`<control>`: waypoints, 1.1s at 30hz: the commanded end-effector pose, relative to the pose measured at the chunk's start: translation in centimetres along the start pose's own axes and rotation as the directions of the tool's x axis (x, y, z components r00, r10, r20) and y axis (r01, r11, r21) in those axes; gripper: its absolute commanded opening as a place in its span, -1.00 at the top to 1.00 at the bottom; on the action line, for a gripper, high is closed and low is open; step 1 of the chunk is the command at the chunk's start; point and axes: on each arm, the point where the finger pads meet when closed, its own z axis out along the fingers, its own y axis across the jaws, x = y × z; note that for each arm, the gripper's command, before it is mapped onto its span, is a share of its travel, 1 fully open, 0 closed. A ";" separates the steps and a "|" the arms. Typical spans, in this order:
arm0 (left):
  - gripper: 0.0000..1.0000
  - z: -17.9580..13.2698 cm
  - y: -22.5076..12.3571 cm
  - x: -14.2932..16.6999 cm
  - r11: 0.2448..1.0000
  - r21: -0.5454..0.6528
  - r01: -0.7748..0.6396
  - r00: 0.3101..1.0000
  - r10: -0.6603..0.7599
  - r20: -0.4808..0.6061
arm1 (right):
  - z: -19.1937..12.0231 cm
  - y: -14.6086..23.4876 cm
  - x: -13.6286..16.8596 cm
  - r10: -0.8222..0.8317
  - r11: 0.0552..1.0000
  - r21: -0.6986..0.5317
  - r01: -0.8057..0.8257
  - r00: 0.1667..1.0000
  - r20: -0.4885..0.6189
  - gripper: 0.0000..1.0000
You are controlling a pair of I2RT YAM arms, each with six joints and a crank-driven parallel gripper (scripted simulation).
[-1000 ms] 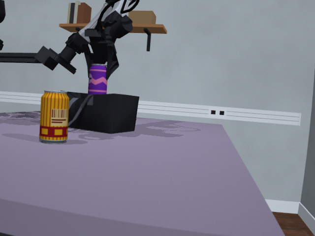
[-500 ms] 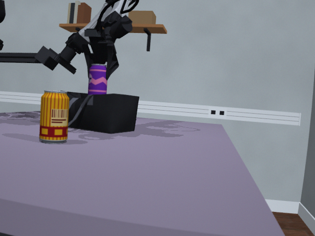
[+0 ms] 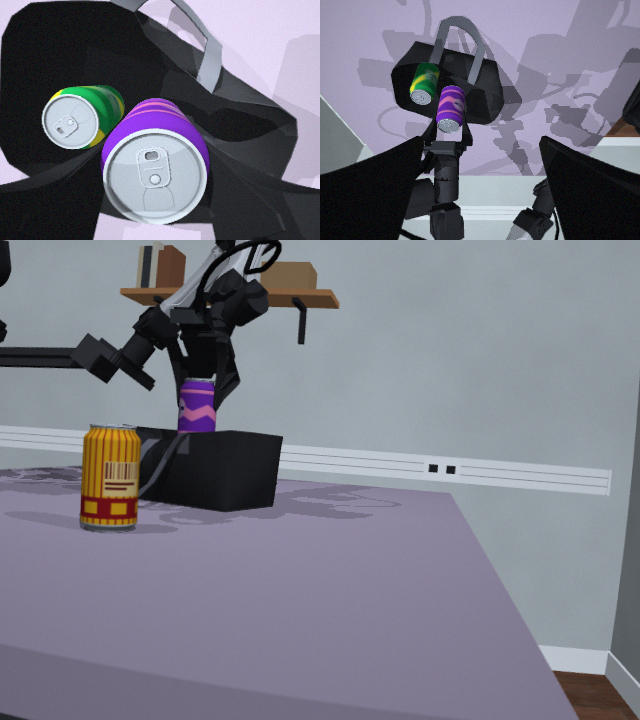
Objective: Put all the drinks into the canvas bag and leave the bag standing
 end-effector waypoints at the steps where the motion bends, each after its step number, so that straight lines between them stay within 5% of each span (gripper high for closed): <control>1: -0.48 0.8 0.8 -0.9 1.000 -0.022 -0.011 0.998 0.012 0.055 | -0.6 0.4 -0.3 0.014 1.000 -0.014 -0.014 1.000 0.009 -1.00; 33: -0.48 3.1 1.7 0.1 0.999 -0.047 -0.023 0.997 0.027 0.077 | -0.6 0.4 -0.3 0.014 1.000 -0.014 -0.014 1.000 0.009 -1.00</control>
